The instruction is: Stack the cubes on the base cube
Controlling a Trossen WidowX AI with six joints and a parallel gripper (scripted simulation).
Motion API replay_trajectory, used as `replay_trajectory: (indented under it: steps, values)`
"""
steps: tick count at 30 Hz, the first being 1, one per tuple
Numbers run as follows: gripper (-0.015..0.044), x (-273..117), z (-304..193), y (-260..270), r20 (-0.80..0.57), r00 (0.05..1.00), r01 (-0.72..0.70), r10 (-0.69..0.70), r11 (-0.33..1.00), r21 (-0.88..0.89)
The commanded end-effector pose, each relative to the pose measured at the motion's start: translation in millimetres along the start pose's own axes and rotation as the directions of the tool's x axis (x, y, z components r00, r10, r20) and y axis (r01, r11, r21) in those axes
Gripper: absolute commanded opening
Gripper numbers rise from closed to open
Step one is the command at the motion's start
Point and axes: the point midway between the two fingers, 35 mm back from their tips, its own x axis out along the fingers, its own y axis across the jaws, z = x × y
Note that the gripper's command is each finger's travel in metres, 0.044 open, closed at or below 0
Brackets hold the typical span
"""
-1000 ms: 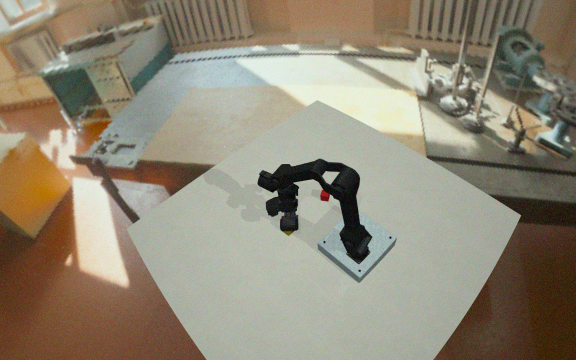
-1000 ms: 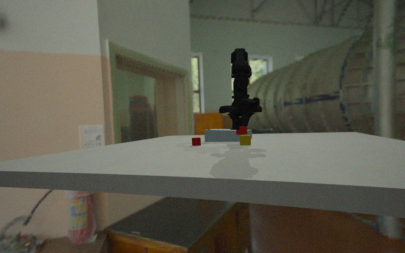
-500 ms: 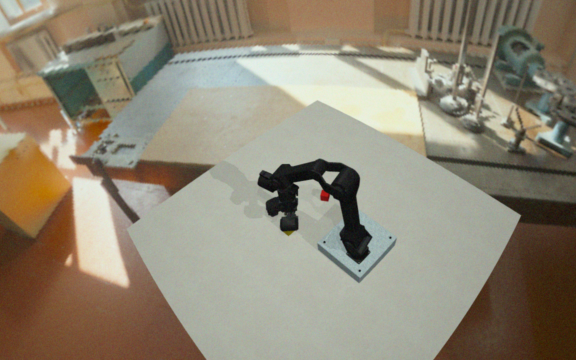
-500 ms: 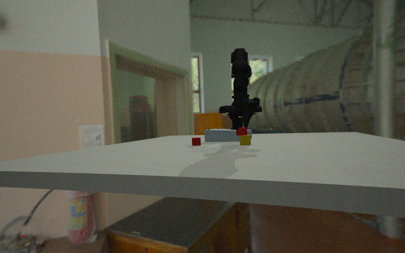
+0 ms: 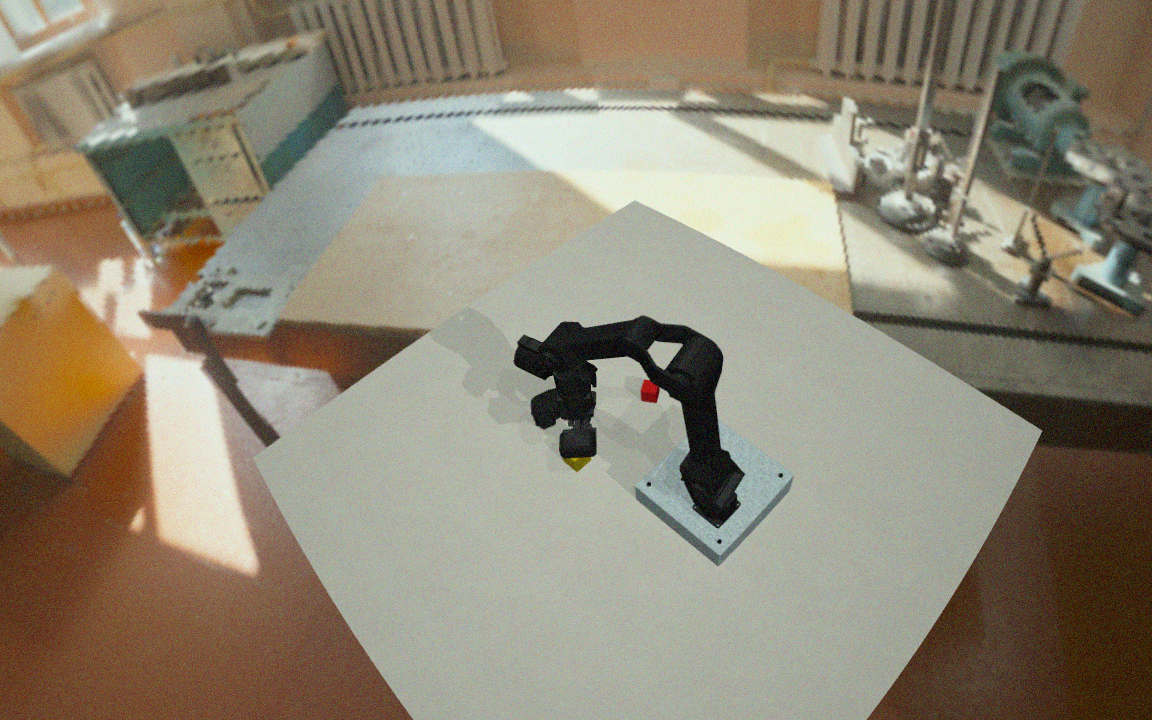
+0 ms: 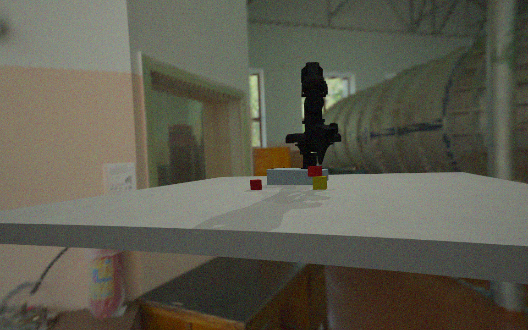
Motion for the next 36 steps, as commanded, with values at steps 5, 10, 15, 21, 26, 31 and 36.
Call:
replay_trajectory:
  steps: [5, 10, 15, 21, 26, 31, 36]
  values:
    - [0.0205, -12.2, 1.9, -1.2, 0.012, 1.000, 0.008, -0.008, 1.000, -0.004]
    - [0.0205, -16.2, 1.9, -1.2, 0.012, 1.000, 0.008, -0.008, 1.000, -0.004]
    - [0.0205, -16.2, 1.9, -1.2, 0.012, 1.000, 0.008, -0.008, 1.000, -0.004]
    - [0.0265, -15.7, -5.7, -16.9, 0.006, 1.000, 0.013, -0.014, 0.990, 0.138]
    - [0.0265, -20.9, -24.7, -53.0, 0.004, 0.999, 0.033, -0.038, 0.898, 0.438]
    - [0.0265, -26.8, -43.7, -79.9, -0.001, 0.999, 0.032, -0.042, 0.733, 0.679]
    - [0.0265, -33.9, -66.8, -105.3, -0.005, 0.999, 0.022, -0.037, 0.479, 0.877]
